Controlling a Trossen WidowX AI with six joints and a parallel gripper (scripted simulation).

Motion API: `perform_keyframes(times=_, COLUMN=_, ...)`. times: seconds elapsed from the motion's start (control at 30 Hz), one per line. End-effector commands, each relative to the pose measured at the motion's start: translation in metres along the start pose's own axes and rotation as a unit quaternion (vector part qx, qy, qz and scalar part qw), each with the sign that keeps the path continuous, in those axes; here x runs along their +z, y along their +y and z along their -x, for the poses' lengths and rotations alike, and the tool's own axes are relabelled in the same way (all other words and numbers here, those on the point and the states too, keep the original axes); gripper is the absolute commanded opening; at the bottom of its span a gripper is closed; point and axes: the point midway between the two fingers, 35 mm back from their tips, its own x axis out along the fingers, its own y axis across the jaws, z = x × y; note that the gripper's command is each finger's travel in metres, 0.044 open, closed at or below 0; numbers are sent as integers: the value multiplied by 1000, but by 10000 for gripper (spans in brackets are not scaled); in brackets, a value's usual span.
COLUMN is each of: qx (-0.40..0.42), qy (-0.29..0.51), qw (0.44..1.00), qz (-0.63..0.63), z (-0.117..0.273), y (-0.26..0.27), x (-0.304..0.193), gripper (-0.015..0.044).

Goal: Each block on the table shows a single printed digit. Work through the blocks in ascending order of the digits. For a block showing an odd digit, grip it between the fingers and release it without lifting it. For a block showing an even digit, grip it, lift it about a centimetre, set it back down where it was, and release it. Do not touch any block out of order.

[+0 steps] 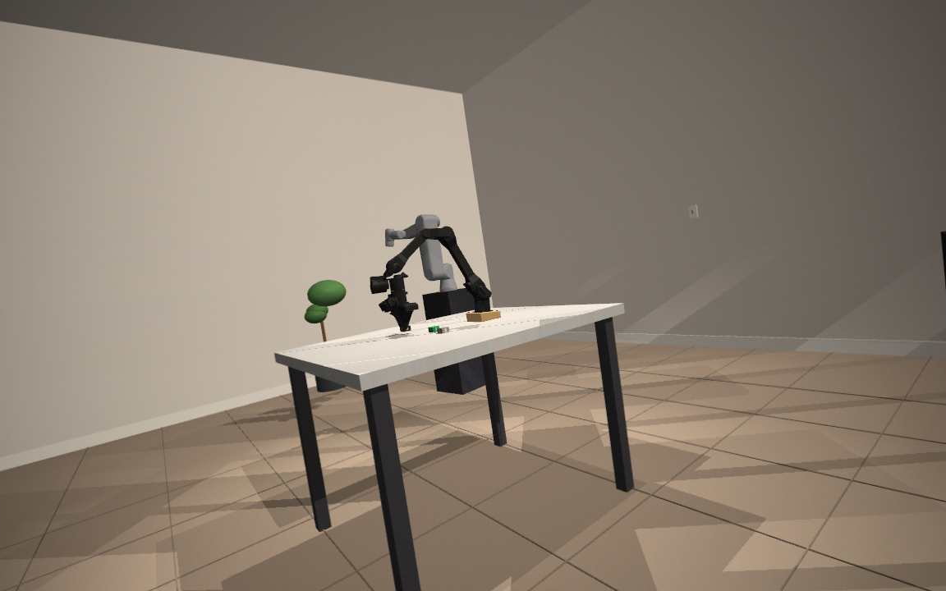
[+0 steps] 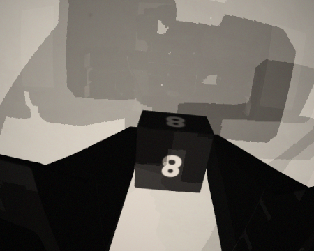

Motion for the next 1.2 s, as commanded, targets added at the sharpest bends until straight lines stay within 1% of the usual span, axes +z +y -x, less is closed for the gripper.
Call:
perform_keyframes(times=0.0, qx=-1, qy=2, qw=1000, qz=2, z=-7, y=0, x=-1, gripper=120)
perform_keyframes(times=0.13, qx=-1, qy=2, qw=1000, qz=2, z=-14, y=0, x=-1, gripper=120)
perform_keyframes(times=0.53, qx=-1, qy=2, qw=1000, qz=2, z=-14, y=0, x=-1, gripper=120)
perform_keyframes(times=0.87, qx=-1, qy=2, qw=1000, qz=2, z=-14, y=0, x=-1, gripper=383)
perform_keyframes(times=0.9, qx=-1, qy=2, qw=1000, qz=2, z=-14, y=0, x=-1, gripper=400)
perform_keyframes(times=1.03, qx=-1, qy=2, qw=1000, qz=2, z=-11, y=0, x=-1, gripper=400)
perform_keyframes(times=1.13, qx=-1, qy=2, qw=1000, qz=2, z=19, y=0, x=0, gripper=400)
perform_keyframes(times=1.17, qx=-1, qy=2, qw=1000, qz=2, z=22, y=0, x=-1, gripper=400)
